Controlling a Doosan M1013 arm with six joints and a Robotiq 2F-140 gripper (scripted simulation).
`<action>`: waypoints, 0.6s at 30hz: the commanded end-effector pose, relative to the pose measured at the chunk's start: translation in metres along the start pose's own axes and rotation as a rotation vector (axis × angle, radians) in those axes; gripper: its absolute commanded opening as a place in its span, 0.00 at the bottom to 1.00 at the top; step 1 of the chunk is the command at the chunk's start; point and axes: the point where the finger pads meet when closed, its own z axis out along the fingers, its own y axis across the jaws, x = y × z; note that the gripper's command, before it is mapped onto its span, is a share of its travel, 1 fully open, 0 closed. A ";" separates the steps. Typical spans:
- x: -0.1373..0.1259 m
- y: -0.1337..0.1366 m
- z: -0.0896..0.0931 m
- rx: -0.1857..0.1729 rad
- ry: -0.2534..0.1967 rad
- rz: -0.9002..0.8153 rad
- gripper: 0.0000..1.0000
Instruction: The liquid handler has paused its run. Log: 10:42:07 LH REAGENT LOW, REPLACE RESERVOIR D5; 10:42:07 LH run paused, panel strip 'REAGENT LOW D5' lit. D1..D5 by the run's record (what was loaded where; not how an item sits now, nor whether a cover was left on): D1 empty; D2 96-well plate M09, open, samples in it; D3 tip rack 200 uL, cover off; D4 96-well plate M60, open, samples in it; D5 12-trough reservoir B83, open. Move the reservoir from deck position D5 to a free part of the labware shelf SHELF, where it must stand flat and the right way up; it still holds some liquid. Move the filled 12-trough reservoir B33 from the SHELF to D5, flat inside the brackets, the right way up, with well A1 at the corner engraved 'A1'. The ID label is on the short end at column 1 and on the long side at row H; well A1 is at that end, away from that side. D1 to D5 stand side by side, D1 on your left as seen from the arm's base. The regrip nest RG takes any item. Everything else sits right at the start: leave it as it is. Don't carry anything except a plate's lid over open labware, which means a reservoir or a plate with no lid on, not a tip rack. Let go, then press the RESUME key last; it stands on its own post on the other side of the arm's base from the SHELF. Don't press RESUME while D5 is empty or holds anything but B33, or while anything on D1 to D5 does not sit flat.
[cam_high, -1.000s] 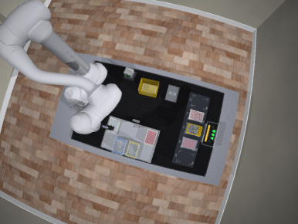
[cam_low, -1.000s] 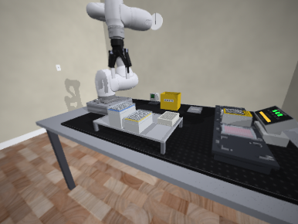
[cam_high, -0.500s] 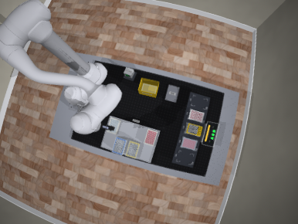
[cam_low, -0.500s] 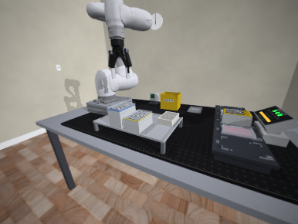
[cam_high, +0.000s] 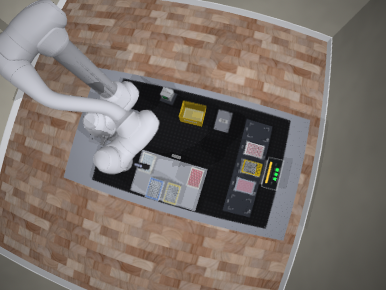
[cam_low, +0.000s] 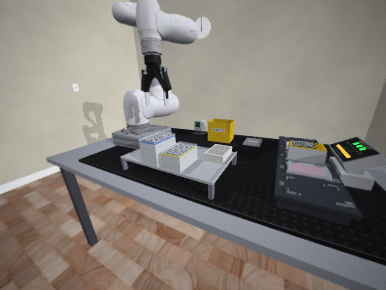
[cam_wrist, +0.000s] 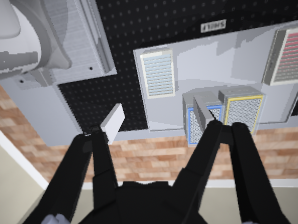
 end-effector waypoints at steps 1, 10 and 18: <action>0.003 -0.001 0.008 0.003 0.010 0.003 0.77; 0.003 -0.001 0.023 0.003 0.010 0.003 0.77; 0.003 -0.001 0.033 0.003 0.010 0.003 0.77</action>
